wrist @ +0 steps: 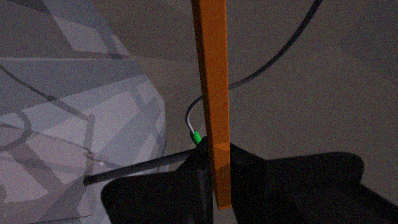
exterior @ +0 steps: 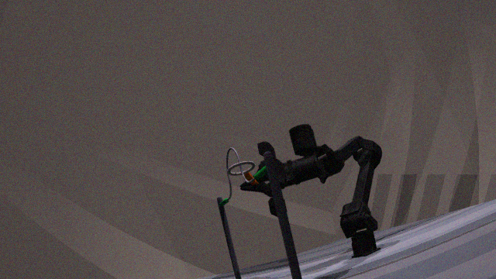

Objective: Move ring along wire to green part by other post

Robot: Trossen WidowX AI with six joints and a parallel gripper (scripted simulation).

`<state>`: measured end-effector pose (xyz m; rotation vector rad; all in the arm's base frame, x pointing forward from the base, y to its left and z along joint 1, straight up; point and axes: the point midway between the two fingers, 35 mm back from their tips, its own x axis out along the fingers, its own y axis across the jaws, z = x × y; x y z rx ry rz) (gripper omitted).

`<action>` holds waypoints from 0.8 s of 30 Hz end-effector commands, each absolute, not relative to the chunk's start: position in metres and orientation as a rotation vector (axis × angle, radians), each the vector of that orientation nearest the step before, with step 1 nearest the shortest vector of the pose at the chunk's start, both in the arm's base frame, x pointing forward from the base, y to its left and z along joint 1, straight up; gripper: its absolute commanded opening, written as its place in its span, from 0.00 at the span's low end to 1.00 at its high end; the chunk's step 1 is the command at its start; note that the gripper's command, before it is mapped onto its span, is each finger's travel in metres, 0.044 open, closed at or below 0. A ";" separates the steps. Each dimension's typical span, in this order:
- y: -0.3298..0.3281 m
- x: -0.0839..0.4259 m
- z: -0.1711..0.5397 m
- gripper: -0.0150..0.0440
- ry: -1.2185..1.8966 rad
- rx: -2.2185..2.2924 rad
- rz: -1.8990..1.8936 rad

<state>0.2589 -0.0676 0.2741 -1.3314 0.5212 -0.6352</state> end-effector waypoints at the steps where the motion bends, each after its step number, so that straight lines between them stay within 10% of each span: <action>1: -0.066 0.259 0.264 0.00 0.530 -1.286 -0.623; 24: -0.037 0.273 0.192 0.00 0.512 -0.816 -0.439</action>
